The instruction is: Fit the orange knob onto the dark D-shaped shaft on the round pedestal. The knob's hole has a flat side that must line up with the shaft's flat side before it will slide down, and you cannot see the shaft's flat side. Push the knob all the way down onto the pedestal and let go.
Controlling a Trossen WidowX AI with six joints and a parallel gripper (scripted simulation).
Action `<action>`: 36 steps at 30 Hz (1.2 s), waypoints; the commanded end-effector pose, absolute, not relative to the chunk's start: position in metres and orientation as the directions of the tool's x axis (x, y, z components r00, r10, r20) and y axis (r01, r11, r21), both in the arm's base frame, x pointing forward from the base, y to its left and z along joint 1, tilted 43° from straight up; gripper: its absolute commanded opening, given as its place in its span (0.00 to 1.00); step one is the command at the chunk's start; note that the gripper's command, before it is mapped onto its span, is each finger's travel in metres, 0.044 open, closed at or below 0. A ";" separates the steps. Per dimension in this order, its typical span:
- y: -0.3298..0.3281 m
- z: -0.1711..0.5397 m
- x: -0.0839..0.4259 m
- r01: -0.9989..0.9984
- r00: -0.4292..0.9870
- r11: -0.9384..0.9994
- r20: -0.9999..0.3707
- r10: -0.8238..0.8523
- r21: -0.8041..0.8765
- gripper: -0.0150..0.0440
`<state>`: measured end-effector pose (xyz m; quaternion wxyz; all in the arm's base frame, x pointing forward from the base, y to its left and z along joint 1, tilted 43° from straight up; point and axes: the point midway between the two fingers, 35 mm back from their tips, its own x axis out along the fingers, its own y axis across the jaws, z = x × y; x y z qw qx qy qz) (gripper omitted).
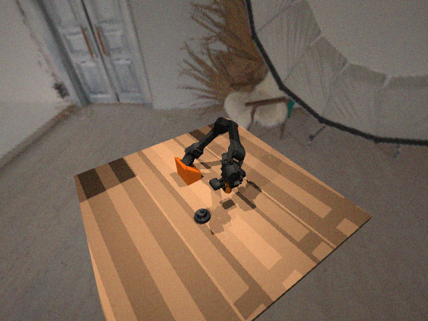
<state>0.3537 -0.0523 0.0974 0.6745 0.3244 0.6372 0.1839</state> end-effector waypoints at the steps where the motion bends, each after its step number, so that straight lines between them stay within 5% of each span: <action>1: -0.064 0.085 0.354 0.162 0.123 0.726 -0.744 0.657 0.668 0.25; 36: -0.128 -0.009 0.336 0.131 0.119 0.735 -0.747 0.654 0.665 0.25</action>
